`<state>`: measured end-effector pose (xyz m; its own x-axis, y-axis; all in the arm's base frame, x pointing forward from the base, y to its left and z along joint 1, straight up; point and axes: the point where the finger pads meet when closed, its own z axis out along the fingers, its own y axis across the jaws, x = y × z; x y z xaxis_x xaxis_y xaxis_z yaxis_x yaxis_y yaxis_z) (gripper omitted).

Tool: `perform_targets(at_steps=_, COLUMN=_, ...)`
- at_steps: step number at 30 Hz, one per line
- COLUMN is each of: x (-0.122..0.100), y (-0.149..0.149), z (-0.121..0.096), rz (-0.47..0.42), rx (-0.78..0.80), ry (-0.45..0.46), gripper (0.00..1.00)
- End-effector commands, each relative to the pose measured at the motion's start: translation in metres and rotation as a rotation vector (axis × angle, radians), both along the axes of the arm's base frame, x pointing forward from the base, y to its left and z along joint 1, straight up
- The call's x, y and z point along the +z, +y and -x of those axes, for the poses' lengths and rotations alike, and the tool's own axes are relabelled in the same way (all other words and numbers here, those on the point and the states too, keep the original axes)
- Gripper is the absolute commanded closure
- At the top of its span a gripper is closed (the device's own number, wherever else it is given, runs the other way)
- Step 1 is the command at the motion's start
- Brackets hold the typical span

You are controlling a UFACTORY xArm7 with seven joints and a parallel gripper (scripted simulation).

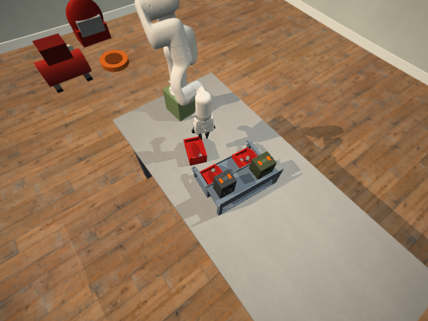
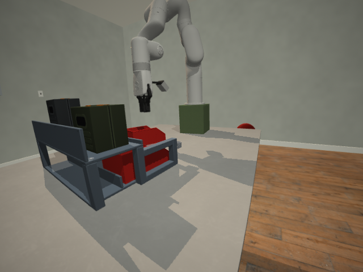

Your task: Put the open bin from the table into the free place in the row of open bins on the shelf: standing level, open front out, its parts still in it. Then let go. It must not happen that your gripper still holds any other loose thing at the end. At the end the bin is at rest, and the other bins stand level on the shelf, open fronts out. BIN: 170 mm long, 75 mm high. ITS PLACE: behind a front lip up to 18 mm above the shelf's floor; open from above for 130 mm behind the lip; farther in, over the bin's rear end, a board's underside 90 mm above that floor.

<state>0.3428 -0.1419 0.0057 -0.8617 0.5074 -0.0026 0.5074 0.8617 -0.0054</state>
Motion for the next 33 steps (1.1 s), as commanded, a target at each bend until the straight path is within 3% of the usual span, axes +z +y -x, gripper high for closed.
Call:
perform_targets(at_steps=1, x=0.001, y=-0.001, z=-0.001, rz=0.002, rx=0.0, ry=-0.003, gripper=0.72)
perform_targets(at_steps=10, x=0.001, y=-0.001, z=-0.001, rz=0.002, rx=0.0, ry=-0.003, gripper=0.72)
perform_targets(at_steps=15, x=-0.029, y=-0.001, z=-0.001, rz=0.002, rx=0.0, ry=-0.003, gripper=0.72)
perform_targets(at_steps=27, x=-0.029, y=-0.001, z=-0.001, rz=0.002, rx=0.0, ry=-0.003, gripper=0.72)
perform_targets(at_steps=32, x=-0.073, y=-0.001, z=-0.001, rz=0.002, rx=0.0, ry=-0.003, gripper=0.72)
perform_targets(at_steps=33, x=-0.073, y=-0.001, z=-0.001, rz=0.002, rx=0.0, ry=-0.003, gripper=0.72)
